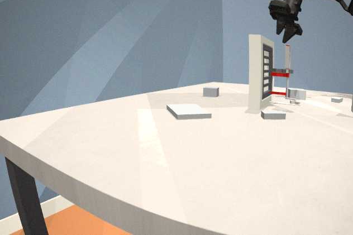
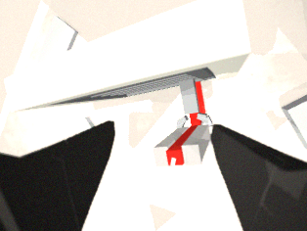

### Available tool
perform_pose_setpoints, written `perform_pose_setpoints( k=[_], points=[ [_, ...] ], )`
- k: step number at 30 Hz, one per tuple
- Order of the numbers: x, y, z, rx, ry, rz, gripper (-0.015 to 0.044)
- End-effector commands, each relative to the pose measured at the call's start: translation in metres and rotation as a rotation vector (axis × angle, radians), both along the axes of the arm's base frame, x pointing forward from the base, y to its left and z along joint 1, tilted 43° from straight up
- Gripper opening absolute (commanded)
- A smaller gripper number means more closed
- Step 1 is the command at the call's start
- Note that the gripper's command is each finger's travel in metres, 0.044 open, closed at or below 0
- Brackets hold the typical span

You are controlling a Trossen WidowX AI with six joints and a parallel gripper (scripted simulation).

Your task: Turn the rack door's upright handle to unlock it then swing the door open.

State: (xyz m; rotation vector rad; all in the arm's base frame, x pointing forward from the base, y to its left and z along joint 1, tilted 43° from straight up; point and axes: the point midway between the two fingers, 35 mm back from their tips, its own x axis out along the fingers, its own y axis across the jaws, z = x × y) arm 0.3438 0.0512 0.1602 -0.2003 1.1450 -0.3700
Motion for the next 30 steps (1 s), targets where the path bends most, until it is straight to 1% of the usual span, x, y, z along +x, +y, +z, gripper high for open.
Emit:
perform_pose_setpoints(
  k=[1,17,30],
  points=[
    [-0.004,0.003,-0.005,-0.066,0.071,-0.01,0.0285],
    [-0.017,0.012,-0.009,-0.392,0.33,0.005,0.0285],
    [-0.015,0.003,-0.019,-0.389,0.34,0.003,0.0285]
  ],
)
